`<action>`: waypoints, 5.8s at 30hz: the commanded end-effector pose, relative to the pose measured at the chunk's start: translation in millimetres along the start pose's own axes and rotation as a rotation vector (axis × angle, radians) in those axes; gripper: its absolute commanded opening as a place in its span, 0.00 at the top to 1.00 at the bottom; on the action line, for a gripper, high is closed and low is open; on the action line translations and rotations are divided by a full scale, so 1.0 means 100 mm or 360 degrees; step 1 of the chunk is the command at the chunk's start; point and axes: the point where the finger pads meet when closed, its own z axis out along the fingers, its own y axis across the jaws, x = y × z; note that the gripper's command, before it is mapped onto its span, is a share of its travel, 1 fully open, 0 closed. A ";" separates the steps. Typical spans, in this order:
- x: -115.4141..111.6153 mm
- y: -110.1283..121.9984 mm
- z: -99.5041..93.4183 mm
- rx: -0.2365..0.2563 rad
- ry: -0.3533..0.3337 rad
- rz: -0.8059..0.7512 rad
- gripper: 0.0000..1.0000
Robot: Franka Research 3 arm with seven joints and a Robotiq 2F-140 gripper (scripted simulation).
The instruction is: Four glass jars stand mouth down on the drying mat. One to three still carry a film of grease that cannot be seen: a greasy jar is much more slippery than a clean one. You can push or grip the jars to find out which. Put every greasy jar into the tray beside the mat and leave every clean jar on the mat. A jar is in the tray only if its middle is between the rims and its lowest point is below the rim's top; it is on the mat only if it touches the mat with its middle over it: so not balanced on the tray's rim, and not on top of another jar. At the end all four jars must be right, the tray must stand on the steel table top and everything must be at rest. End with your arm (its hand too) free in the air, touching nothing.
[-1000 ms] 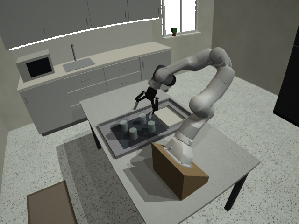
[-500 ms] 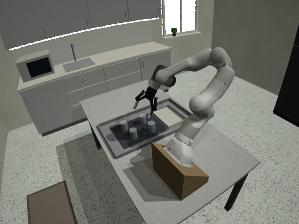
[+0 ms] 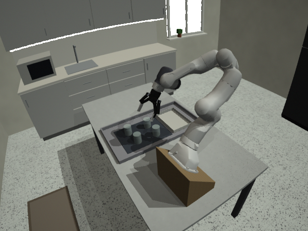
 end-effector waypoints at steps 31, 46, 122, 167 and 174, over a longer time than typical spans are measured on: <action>0.04 -0.22 0.02 0.0150 0.0207 0.0522 0.00; 0.04 -0.28 0.02 0.0183 0.0250 0.0626 0.00; 0.05 -0.74 0.04 0.0414 0.0598 0.1623 0.00; 0.12 -0.89 0.05 0.0546 0.0766 0.2299 0.00; 0.12 -0.89 0.05 0.0546 0.0766 0.2299 0.00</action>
